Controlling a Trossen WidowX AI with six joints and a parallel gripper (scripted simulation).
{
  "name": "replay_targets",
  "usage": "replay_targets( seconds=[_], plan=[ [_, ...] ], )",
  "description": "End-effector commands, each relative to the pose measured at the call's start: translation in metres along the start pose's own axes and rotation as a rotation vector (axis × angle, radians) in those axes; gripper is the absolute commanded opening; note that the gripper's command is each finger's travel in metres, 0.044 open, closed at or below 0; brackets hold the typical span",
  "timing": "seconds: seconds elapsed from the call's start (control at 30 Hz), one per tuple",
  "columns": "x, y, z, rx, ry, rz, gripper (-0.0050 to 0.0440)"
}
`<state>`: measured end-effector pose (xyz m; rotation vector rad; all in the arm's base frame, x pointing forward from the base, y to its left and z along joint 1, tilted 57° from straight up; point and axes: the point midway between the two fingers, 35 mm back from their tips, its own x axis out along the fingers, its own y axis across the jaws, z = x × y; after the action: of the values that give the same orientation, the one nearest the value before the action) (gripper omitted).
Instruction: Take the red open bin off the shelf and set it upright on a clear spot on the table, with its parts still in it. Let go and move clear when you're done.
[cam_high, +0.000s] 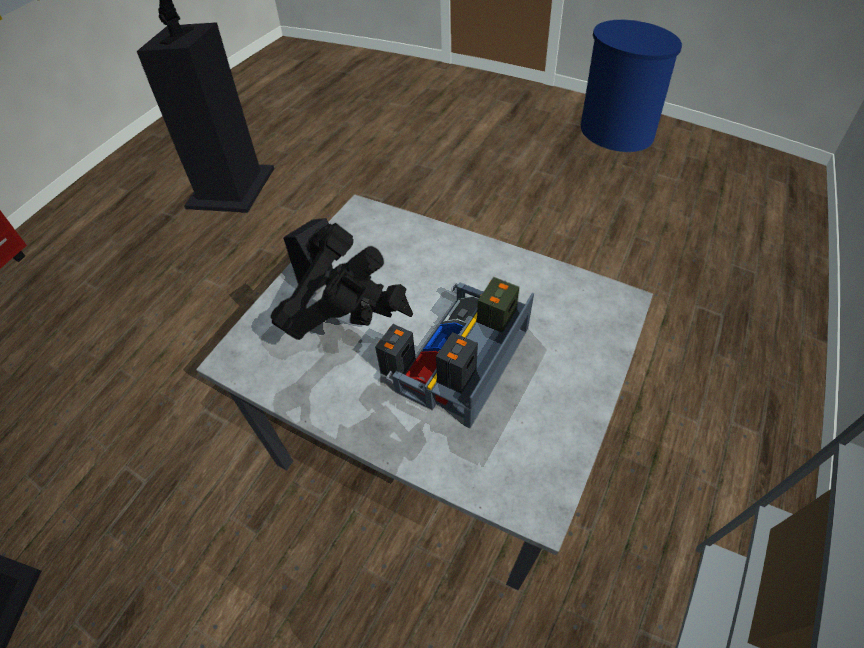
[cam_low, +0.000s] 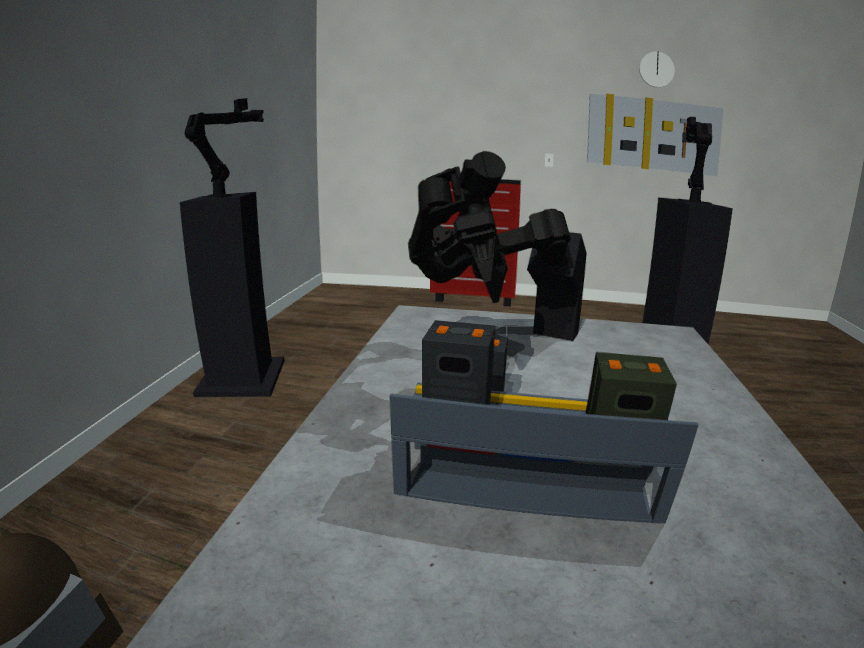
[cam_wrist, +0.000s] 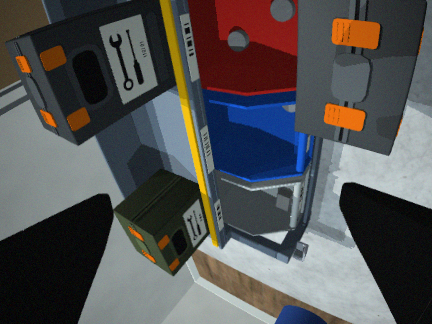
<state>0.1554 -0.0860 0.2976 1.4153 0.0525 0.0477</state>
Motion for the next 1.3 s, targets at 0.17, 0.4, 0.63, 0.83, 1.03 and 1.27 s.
replay_targets(
  seconds=[0.17,0.4,0.63,0.83,1.03,1.27],
  plan=[
    [0.039,-0.031,0.019,-0.006,-0.111,-0.235,0.044],
    [0.008,-0.005,0.003,-0.007,-0.022,-0.047,0.044],
    [0.039,-0.031,0.019,-0.006,-0.111,-0.235,0.044],
    [0.039,-0.031,0.019,-0.006,-0.111,-0.235,0.044],
    [-0.01,-0.023,-0.015,-0.163,-0.003,-0.002,0.044],
    [-0.016,-0.04,-0.025,-0.267,-0.006,-0.004,0.044]
  ],
)
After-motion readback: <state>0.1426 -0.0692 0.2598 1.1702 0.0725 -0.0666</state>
